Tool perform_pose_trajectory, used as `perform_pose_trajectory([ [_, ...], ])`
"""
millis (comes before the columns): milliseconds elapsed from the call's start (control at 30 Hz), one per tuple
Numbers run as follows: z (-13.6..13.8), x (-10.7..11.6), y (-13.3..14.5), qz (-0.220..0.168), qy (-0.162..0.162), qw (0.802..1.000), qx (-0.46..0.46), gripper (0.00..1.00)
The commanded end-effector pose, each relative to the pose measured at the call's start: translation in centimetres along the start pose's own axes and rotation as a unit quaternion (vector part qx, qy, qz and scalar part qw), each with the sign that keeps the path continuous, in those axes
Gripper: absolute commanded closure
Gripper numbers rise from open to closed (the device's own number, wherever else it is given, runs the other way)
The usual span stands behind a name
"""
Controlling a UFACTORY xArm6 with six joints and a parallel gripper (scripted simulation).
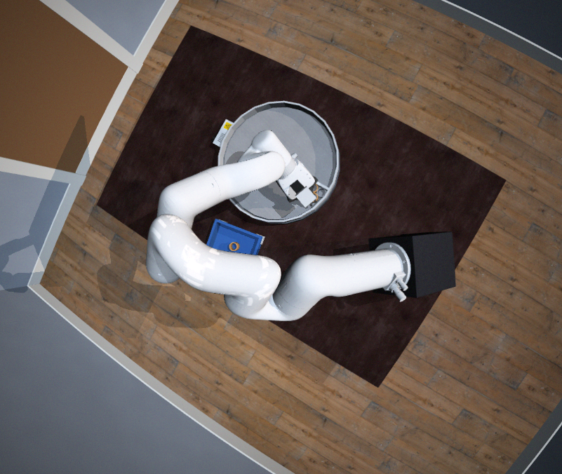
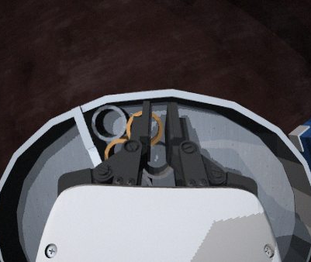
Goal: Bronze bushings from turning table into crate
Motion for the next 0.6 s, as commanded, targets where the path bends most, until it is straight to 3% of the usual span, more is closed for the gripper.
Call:
perform_pose_trajectory([
  [0, -0.07, -0.18, 0.27, -0.001, -0.001, 1.000, 0.000, 0.87],
  [367, -0.07, -0.21, 0.29, -0.001, -0.001, 1.000, 0.000, 0.87],
  [400, -0.07, -0.21, 0.29, -0.001, -0.001, 1.000, 0.000, 1.00],
  [567, -0.07, -0.21, 0.29, -0.001, -0.001, 1.000, 0.000, 1.00],
])
Point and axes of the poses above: the point where the finger pads meet when closed, its own x axis back along the fingers, its own z axis across the jaws, y = z × x, the point moved 6 cm from there along x, back along the fingers, and after that the axes turned 13 degrees about x, right-handed, at the moved point
